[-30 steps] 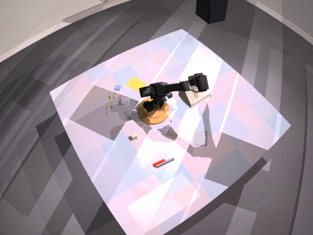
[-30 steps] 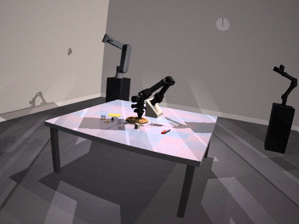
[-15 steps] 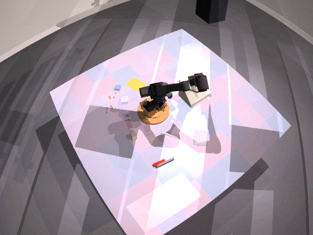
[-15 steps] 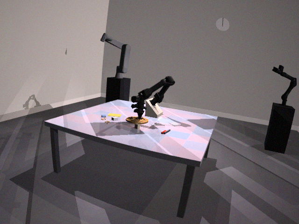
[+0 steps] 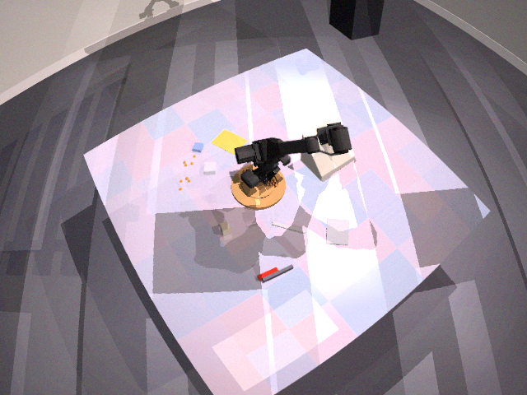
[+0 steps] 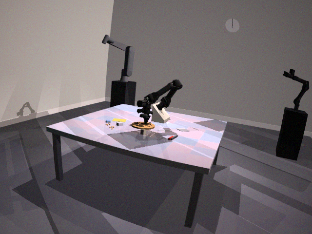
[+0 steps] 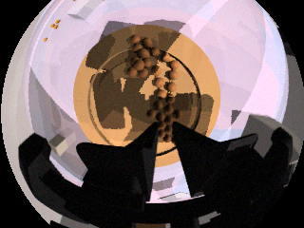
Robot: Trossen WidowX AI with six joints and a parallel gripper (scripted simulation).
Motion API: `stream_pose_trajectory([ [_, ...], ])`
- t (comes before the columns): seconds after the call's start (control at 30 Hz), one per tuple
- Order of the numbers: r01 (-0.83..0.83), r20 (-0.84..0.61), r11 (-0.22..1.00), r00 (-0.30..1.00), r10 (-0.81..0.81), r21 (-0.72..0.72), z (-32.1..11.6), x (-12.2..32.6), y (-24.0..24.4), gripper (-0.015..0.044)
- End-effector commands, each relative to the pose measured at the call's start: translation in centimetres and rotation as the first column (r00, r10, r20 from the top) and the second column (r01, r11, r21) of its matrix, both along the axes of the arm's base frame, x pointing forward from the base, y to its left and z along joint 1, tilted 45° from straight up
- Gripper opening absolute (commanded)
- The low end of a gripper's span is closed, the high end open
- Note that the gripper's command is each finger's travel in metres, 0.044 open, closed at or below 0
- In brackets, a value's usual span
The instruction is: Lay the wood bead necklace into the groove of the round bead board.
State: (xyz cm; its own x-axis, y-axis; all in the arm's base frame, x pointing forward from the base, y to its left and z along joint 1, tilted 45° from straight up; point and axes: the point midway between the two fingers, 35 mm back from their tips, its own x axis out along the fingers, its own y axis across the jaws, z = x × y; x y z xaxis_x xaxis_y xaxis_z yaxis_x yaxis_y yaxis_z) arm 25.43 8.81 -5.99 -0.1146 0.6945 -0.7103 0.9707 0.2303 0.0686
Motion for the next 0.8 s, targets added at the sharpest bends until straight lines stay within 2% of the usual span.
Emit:
stream_pose_trajectory([
  [0.0, -0.002, 0.000, 1.000, 1.000, 0.002, -0.002, 0.0, 0.0, 0.0, 0.0000],
  [0.77, 0.000, -0.009, 1.000, 1.000, 0.000, 0.001, 1.8, 0.2, -1.8, 0.0000],
])
